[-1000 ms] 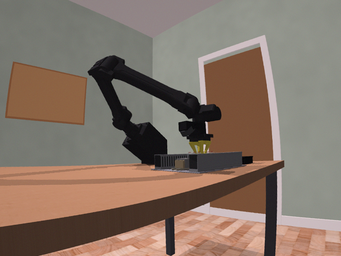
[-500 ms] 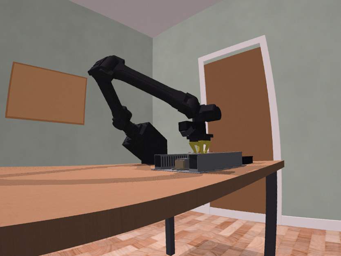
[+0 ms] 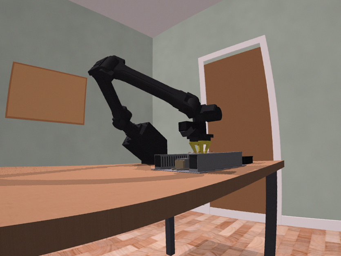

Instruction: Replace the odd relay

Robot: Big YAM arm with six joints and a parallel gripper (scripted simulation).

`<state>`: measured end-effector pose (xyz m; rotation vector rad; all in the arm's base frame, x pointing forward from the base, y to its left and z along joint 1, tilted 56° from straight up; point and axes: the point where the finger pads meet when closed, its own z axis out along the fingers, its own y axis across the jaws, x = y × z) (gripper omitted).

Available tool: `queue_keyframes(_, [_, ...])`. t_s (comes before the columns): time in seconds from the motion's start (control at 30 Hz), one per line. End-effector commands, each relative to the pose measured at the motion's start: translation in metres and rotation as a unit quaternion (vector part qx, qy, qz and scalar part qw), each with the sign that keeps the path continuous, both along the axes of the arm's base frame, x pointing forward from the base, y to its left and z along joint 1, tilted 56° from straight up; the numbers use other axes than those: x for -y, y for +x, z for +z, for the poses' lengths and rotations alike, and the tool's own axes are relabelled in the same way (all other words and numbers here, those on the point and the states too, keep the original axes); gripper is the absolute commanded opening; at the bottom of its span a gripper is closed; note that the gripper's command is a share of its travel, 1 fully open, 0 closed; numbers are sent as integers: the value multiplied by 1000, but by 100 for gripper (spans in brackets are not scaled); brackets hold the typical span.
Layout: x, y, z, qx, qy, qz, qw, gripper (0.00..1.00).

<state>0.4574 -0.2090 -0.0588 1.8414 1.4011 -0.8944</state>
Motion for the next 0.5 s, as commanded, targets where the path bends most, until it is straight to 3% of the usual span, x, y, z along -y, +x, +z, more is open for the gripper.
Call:
queue_keyframes(0.0, [12,4,1,9,-2,-16,1000,0])
queue_keyframes(0.4, [11,2,1,7,-3,-17,1000,0])
queue_keyframes(0.43, [11,2,1,7,-3,-17,1000,59])
queue_keyframes(0.47, [11,2,1,7,-3,-17,1000,59])
